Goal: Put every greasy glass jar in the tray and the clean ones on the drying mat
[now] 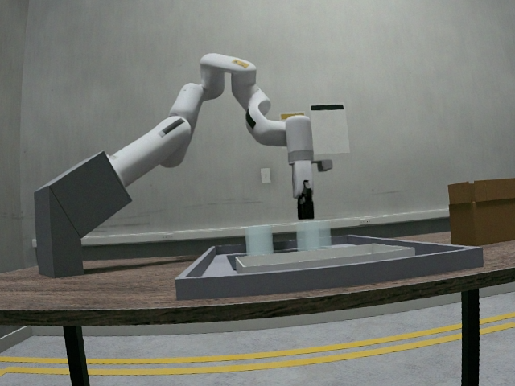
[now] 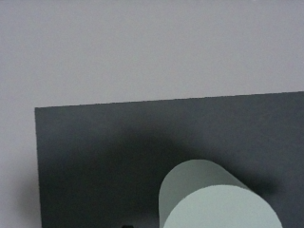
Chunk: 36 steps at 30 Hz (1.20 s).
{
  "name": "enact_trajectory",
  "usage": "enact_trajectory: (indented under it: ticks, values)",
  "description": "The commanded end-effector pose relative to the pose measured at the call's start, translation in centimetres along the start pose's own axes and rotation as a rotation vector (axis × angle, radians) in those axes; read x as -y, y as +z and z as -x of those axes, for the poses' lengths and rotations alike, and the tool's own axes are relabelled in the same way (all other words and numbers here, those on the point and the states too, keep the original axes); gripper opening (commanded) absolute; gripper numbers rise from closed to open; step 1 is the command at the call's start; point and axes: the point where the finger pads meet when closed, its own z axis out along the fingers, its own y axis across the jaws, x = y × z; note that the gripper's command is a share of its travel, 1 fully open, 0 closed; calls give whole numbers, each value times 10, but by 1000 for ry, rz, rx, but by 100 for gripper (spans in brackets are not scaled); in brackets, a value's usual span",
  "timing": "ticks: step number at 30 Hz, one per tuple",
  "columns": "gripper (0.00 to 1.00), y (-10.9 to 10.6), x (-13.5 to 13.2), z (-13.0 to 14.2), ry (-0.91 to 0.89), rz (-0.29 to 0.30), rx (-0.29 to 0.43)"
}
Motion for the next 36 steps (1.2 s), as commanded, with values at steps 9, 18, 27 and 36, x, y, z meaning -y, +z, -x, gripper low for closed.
enact_trajectory:
  ticks: [9,18,27,36]
  values:
    - [100,21,0,-2,0,1,-4]
    - [100,39,0,-2,0,1,-4]
    - [100,41,0,-2,0,1,-4]
    - [90,41,0,-2,0,1,-4]
